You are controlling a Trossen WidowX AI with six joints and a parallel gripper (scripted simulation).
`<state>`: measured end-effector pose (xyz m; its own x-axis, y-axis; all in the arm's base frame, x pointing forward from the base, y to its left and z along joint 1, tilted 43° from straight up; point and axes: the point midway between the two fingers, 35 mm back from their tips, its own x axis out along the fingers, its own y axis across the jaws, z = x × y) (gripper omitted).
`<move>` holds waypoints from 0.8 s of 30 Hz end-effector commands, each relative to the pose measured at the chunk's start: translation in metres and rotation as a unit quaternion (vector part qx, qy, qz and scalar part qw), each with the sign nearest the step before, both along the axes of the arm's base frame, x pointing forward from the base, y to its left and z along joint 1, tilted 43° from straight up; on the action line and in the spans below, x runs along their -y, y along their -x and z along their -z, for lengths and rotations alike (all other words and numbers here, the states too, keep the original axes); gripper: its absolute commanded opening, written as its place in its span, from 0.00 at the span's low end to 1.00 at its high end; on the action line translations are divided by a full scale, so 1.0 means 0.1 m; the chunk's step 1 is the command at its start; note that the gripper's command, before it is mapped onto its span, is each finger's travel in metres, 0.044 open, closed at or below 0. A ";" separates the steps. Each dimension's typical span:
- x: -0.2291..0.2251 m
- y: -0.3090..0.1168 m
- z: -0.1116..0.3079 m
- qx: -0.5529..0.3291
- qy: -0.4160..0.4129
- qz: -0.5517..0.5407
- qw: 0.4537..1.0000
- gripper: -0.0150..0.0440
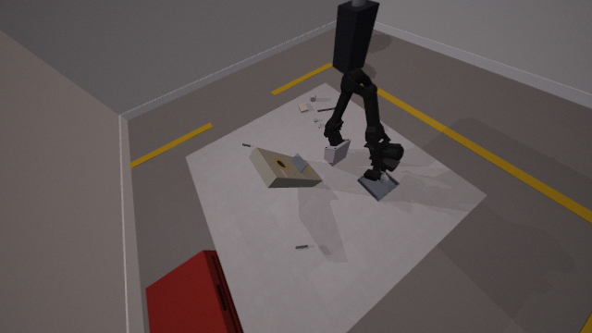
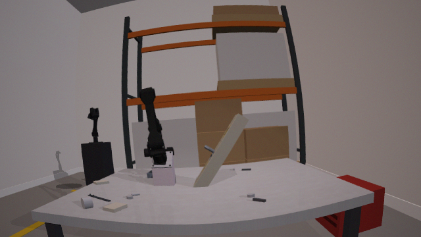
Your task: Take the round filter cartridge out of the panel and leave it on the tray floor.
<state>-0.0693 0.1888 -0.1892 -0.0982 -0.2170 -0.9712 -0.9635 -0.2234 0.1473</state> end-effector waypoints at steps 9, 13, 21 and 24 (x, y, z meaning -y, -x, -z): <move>0.29 -0.01 0.30 -0.004 -0.003 0.002 1.000 0.25; 0.28 -0.02 0.28 0.000 0.001 0.000 1.000 0.39; 0.28 -0.02 0.28 0.000 0.001 0.000 1.000 0.74; 0.28 -0.02 0.28 0.000 0.001 0.000 1.000 0.88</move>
